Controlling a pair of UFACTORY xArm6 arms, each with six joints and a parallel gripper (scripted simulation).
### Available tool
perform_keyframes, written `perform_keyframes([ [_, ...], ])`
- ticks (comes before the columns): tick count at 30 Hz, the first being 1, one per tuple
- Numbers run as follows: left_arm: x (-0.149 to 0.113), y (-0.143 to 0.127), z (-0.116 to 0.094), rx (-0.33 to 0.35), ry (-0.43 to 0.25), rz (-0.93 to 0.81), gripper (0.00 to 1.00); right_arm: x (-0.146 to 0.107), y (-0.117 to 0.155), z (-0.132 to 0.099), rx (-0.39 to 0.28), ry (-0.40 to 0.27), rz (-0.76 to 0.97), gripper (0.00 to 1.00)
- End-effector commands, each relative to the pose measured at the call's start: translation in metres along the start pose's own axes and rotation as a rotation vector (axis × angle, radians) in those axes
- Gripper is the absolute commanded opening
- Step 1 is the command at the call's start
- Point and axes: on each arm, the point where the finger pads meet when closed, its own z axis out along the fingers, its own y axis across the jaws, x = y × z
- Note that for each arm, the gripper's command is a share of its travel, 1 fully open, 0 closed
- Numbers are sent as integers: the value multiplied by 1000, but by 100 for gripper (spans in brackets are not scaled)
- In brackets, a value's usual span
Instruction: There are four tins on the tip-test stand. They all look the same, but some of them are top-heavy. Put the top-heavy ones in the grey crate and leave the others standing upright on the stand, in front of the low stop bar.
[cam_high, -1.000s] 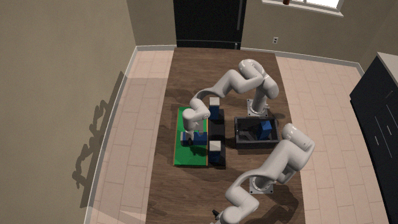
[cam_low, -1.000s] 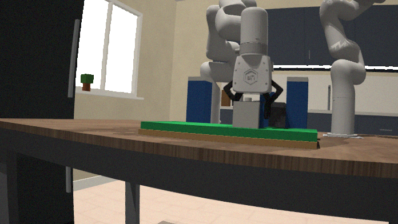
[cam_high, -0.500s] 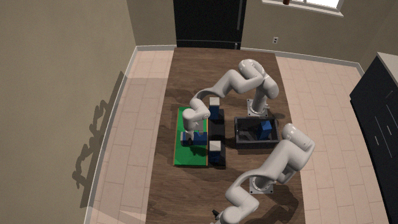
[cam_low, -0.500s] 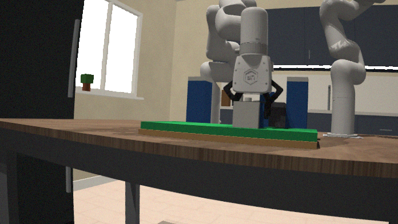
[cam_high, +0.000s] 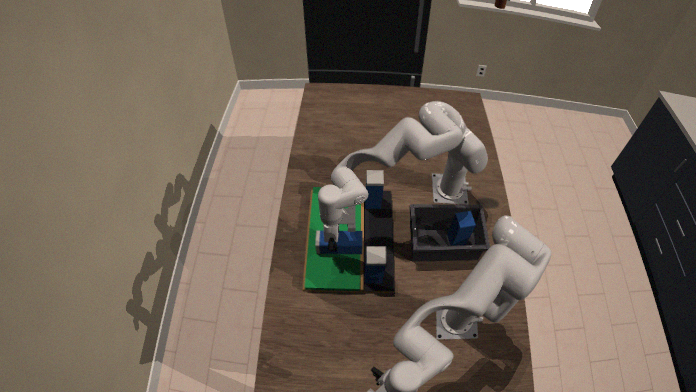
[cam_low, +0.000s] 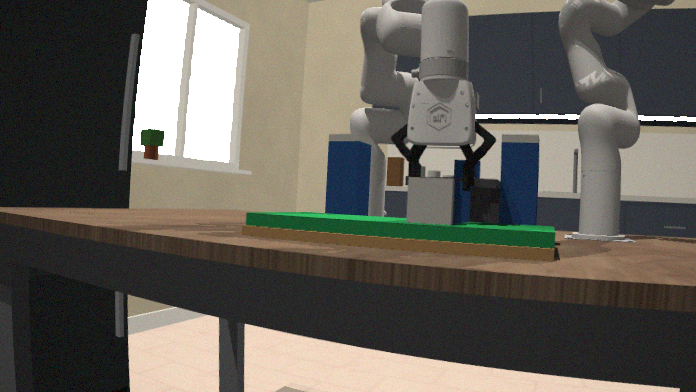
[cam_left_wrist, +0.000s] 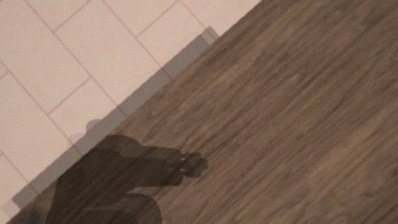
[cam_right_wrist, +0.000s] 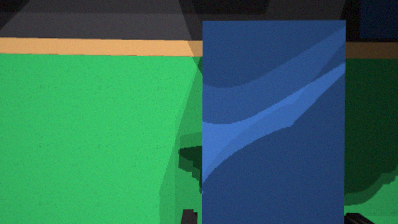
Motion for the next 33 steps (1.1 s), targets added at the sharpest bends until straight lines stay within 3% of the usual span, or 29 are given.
perform_keyframes([
  [1, 1, 0, -2, 0, 4, 0, 100, -1, 1, -25, -3, -3, 0, 84],
  [8, 1, 0, -2, 0, 4, 0, 100, -1, 1, -39, -2, -3, 1, 84],
  [33, 1, 0, -2, 0, 4, 0, 100, -1, 1, -38, -2, -3, 1, 84],
])
